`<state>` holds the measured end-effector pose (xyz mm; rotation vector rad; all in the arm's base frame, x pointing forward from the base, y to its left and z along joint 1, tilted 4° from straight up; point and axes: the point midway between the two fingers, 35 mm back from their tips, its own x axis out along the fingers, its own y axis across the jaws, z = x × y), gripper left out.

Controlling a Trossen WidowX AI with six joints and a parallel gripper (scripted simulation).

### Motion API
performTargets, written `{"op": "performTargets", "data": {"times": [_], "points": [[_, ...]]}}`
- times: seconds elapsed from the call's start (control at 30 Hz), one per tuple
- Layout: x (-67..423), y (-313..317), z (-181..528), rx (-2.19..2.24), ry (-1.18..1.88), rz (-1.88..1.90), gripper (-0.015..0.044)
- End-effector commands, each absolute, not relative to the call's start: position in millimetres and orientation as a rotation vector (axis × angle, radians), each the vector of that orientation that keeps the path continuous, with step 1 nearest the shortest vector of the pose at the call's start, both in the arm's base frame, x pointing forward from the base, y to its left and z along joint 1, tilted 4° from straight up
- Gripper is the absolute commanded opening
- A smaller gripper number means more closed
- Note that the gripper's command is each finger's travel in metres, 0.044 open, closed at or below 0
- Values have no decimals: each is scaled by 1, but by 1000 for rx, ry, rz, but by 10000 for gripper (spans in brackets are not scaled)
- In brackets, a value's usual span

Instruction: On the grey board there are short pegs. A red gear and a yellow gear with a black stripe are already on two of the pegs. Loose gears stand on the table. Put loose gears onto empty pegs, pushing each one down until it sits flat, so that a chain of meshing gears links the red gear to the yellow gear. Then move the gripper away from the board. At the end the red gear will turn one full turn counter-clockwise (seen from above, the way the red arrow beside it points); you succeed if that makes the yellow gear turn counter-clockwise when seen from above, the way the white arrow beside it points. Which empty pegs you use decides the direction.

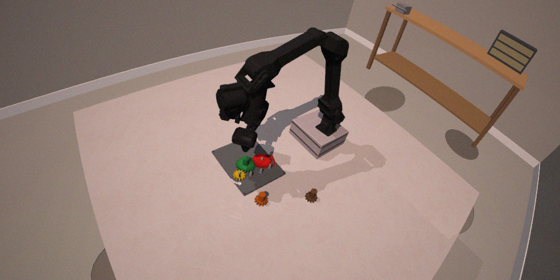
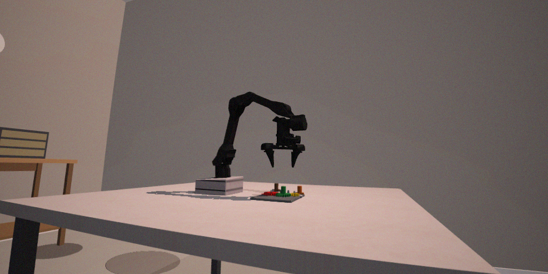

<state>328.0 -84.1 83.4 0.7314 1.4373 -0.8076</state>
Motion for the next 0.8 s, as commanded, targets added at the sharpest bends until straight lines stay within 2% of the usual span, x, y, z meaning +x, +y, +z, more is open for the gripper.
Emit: {"op": "performTargets", "data": {"times": [0.0,0.5,0.77], "points": [[327,-84,84,736,1438,-813,440],[328,-81,84,736,1438,-813,440],[330,40,98,743,1439,-796,440]]}}
